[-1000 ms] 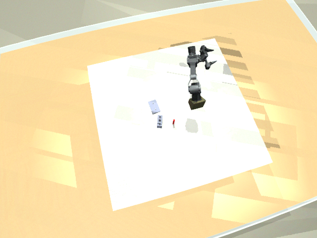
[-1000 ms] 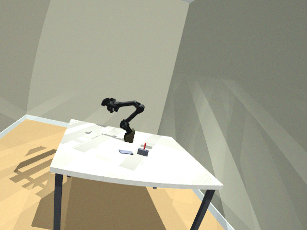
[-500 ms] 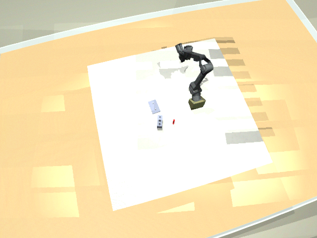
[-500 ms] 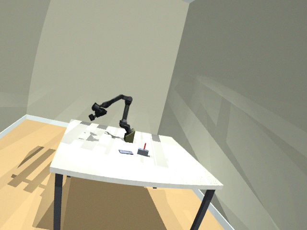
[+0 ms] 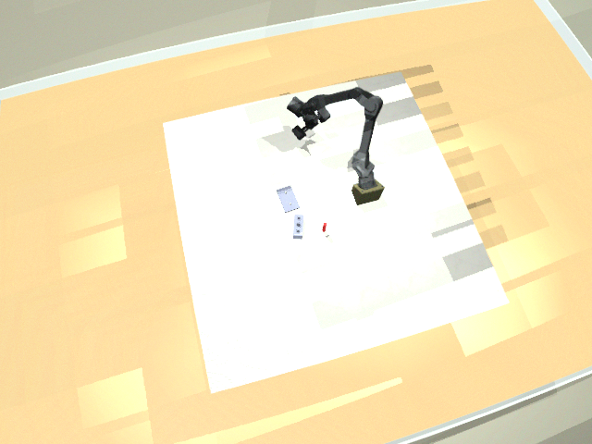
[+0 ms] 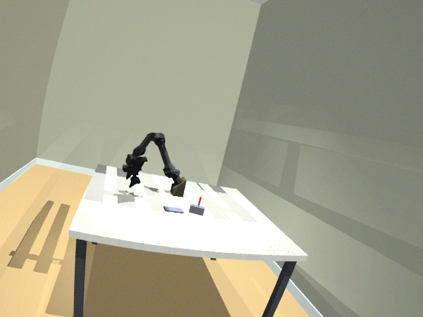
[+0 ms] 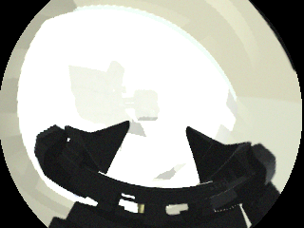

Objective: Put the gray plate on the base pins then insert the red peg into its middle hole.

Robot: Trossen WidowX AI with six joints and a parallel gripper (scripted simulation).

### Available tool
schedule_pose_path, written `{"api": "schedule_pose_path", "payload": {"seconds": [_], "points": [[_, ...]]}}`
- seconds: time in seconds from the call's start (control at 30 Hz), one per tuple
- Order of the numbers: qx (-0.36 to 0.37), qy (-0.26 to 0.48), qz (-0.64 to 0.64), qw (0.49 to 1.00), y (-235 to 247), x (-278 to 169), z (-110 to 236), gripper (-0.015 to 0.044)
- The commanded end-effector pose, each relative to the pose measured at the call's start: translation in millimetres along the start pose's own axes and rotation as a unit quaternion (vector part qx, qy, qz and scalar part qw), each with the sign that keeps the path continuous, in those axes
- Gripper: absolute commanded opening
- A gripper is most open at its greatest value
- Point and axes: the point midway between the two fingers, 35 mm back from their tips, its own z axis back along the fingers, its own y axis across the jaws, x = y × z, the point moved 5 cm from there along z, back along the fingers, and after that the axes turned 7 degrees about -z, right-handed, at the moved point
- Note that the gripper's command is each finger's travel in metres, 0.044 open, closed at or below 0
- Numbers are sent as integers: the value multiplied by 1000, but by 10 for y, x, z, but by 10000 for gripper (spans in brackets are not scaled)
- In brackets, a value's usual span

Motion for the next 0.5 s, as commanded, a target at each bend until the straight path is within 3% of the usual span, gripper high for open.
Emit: {"api": "schedule_pose_path", "payload": {"seconds": [0.0,0.2,0.47], "points": [[49,13,90,995,389,-78,111,440],[114,26,271,955,1050,-341,383,440],[194,21,542,817,1850,-1140,1008,440]]}}
